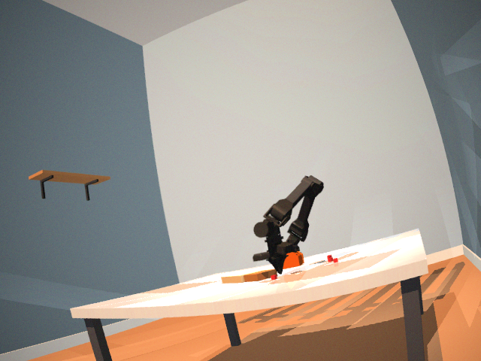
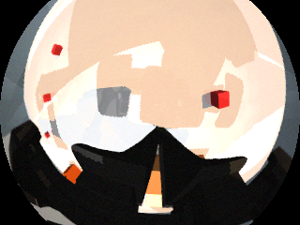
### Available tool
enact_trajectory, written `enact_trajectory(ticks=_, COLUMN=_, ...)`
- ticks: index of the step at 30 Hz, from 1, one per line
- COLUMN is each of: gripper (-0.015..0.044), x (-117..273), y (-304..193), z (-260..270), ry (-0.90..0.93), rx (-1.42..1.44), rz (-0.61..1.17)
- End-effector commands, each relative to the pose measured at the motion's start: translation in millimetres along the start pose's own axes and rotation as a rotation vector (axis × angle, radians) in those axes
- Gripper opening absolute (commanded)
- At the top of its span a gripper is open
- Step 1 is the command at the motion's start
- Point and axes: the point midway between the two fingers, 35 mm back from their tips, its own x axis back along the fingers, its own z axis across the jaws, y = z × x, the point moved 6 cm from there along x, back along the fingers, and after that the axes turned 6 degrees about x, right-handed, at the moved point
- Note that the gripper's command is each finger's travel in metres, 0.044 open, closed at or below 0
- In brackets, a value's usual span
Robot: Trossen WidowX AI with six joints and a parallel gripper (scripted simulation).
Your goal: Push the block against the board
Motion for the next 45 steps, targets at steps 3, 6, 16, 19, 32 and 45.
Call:
enact_trajectory(ticks=3, gripper=0.0, x=-1, y=11, z=0, ry=0.006, rx=-0.002, rz=-0.002)
enact_trajectory(ticks=6, gripper=0.0, x=-1, y=14, z=0, ry=0.006, rx=-0.002, rz=-0.002)
enact_trajectory(ticks=16, gripper=0.0, x=54, y=9, z=-1, ry=0.005, rx=-0.003, rz=0.0)
enact_trajectory(ticks=19, gripper=0.0, x=52, y=4, z=-3, ry=-0.004, rx=-0.063, rz=-0.008)
enact_trajectory(ticks=32, gripper=0.0, x=54, y=-26, z=10, ry=-0.003, rx=-0.51, rz=-0.002)
enact_trajectory(ticks=45, gripper=0.0, x=55, y=-55, z=26, ry=-0.002, rx=-0.957, rz=0.003)
